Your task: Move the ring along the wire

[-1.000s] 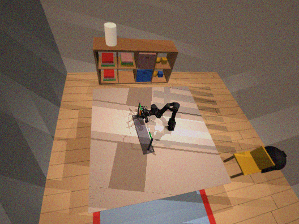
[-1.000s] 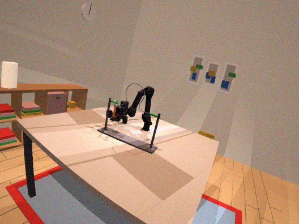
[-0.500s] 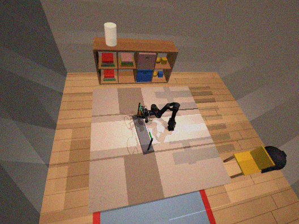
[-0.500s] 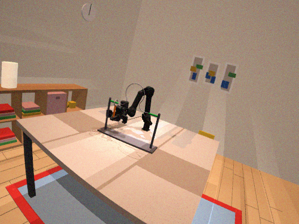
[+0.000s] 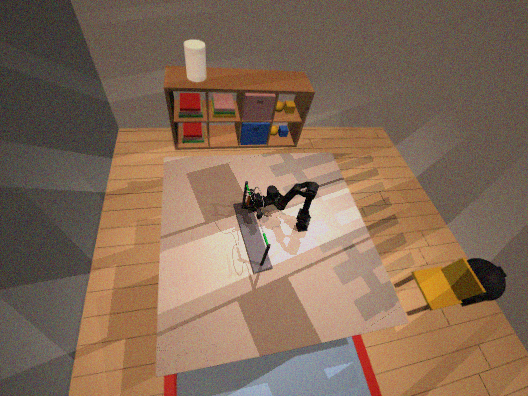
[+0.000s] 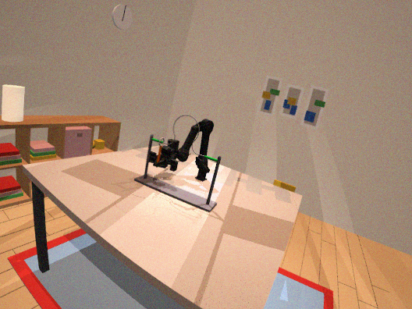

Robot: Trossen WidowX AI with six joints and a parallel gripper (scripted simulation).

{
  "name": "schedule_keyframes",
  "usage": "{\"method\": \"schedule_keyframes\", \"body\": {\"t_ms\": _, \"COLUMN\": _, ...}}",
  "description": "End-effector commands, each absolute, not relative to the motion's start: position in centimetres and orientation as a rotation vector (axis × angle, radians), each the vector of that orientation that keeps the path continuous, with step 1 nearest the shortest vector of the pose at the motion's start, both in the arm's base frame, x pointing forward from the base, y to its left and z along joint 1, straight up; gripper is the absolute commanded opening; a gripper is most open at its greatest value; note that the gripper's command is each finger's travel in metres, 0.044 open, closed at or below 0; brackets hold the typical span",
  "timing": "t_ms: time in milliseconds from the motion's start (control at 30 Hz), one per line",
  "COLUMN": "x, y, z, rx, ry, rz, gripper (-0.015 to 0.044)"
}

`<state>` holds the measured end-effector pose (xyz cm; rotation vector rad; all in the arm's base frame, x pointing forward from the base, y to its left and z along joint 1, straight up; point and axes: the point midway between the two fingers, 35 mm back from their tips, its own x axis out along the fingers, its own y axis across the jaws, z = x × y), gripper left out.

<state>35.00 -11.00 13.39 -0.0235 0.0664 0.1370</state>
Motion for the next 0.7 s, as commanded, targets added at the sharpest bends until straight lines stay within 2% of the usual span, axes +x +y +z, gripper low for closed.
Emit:
{"method": "schedule_keyframes", "body": {"t_ms": 0, "x": 34.8, "y": -10.5, "z": 13.2, "rx": -0.018, "ry": 0.069, "rz": 0.134, "gripper": -0.015}}
{"method": "schedule_keyframes", "body": {"t_ms": 667, "x": 34.5, "y": -7.9, "z": 13.2, "rx": 0.036, "ry": 0.07, "rz": 0.139, "gripper": -0.015}}
